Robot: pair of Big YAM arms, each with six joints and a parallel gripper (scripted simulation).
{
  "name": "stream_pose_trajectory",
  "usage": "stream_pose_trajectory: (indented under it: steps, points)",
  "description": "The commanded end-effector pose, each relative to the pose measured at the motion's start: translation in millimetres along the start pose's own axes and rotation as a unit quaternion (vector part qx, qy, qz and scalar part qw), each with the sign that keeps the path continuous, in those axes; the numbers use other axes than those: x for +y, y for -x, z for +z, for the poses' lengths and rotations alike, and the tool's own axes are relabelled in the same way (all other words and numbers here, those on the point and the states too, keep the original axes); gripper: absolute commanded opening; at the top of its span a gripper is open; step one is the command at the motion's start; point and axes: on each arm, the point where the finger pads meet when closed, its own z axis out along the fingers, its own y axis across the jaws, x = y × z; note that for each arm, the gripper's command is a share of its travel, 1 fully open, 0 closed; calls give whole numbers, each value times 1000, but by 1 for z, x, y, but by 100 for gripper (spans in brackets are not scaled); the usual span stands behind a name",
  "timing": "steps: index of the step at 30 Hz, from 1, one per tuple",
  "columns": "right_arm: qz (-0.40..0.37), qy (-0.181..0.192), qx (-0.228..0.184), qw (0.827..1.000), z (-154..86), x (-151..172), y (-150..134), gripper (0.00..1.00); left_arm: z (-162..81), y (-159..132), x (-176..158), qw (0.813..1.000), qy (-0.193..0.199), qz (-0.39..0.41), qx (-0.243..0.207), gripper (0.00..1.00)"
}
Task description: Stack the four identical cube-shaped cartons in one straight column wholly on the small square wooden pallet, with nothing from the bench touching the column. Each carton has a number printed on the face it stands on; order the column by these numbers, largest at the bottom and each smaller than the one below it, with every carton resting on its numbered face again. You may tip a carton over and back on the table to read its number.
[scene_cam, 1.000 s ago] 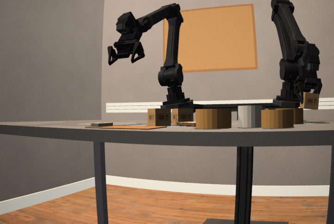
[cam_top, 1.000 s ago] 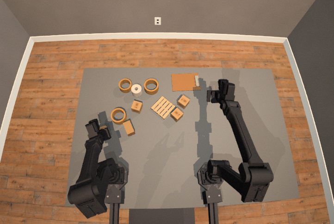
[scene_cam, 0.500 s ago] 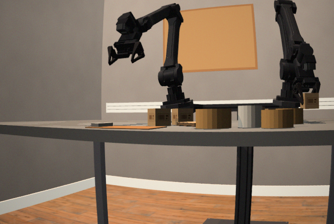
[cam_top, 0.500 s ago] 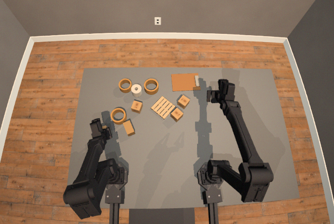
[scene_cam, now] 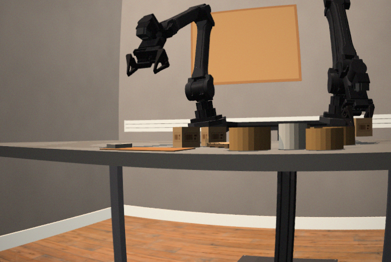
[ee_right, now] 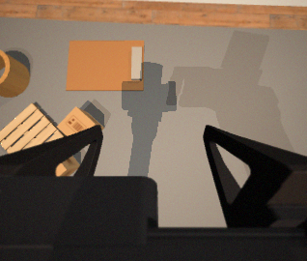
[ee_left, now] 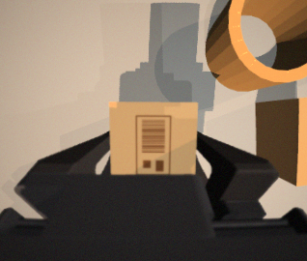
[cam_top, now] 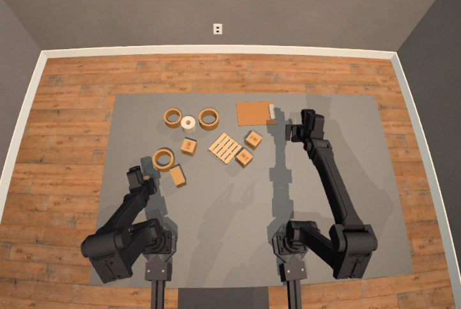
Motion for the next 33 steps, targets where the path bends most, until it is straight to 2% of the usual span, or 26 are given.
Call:
stream_pose_trajectory:
  steps: [1, 7, 12, 17, 18, 33]
  points:
    - [-4, -7, -28, 1000, -10, -7, 32, 100, 4, 10, 5, 1000, 4, -10, -15, 54]
    - [-4, -7, -28, 1000, -10, -7, 32, 100, 10, -4, 5, 1000, 4, -8, -7, 54]
    - [-4, -7, -28, 1000, -10, -7, 32, 100, 12, 2, 5, 1000, 4, -7, -12, 54]
    - [-4, -7, -28, 1000, -10, -7, 32, 100, 13, -4, 5, 1000, 4, -6, -8, 54]
    - [-4, -7, -28, 1000, -10, -7, 32, 100, 14, 3, 5, 1000, 4, -6, -14, 54]
    - [-4, -7, -28, 1000, -10, -7, 32, 100, 19, -6, 5, 1000, 4, -5, -10, 54]
